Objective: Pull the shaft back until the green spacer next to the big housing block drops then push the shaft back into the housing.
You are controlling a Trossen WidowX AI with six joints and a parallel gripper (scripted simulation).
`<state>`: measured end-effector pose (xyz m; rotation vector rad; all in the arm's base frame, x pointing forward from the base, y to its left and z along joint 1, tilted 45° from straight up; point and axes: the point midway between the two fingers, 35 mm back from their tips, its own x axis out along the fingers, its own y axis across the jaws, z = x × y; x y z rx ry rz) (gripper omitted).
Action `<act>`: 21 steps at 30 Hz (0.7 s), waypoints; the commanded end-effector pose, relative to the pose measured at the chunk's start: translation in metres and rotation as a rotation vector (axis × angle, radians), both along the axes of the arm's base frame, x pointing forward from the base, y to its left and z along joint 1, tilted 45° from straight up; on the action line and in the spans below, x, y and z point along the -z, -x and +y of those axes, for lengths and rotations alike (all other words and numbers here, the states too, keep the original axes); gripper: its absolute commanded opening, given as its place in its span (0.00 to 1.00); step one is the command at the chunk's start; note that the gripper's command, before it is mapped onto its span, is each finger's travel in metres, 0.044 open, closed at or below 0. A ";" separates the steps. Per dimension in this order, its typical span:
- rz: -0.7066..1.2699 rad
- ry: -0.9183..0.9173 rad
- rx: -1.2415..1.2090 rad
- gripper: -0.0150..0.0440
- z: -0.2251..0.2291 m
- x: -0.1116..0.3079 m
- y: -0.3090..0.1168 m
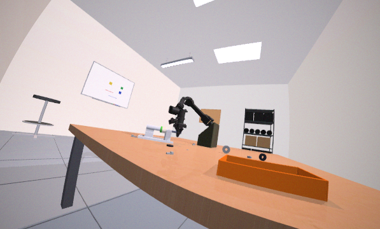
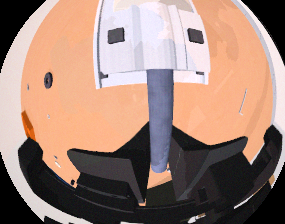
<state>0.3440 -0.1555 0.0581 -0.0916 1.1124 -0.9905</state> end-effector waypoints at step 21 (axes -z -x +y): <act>-0.001 0.001 0.003 0.25 0.001 0.001 0.003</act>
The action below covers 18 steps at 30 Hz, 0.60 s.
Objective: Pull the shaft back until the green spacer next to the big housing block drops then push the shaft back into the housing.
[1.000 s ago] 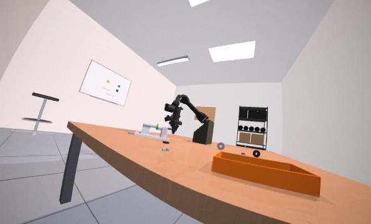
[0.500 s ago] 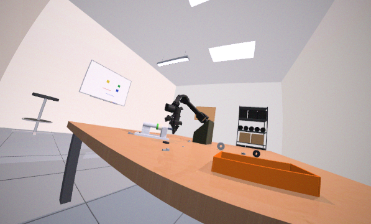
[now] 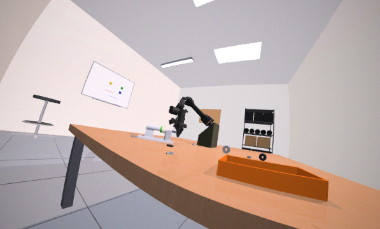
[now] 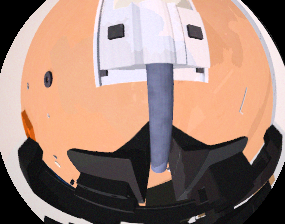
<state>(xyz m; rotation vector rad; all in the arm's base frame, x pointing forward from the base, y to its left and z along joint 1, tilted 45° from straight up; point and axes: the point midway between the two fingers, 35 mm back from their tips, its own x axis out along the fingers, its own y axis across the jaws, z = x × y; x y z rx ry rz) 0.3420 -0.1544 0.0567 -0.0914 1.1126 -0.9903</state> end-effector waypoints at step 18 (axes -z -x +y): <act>-0.001 0.001 0.003 0.25 0.001 0.001 0.003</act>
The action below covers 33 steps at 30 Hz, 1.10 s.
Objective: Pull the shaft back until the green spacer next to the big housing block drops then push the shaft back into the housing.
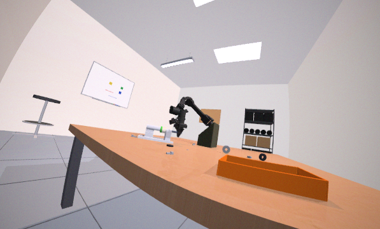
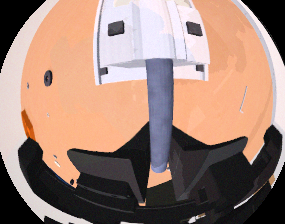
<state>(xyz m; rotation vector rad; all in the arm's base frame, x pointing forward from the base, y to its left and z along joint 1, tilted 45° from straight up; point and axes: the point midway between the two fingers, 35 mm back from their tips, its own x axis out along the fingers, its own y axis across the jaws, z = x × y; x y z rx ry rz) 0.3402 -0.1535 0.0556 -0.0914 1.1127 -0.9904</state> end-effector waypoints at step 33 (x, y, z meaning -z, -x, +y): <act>-0.001 0.001 0.003 0.25 0.002 0.002 0.004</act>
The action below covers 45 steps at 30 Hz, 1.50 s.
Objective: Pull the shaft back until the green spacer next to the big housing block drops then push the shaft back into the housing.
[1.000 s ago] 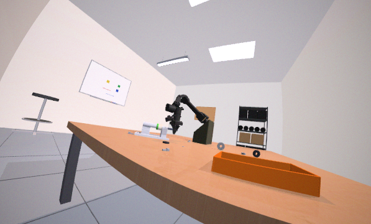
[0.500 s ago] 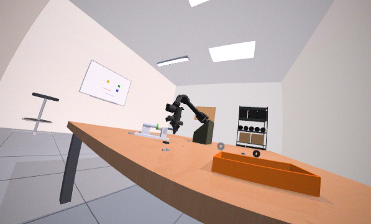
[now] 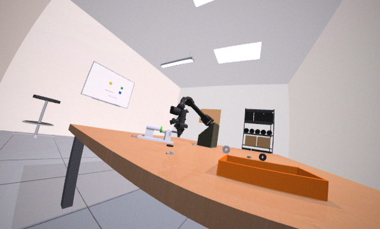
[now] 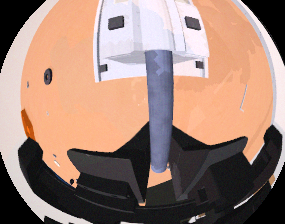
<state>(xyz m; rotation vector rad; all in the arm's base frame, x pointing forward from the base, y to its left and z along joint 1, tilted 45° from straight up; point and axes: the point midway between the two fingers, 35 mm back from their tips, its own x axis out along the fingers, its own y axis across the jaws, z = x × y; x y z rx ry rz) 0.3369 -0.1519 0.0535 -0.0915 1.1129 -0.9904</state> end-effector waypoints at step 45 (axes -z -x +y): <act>-0.001 0.001 0.003 0.25 0.002 0.003 0.005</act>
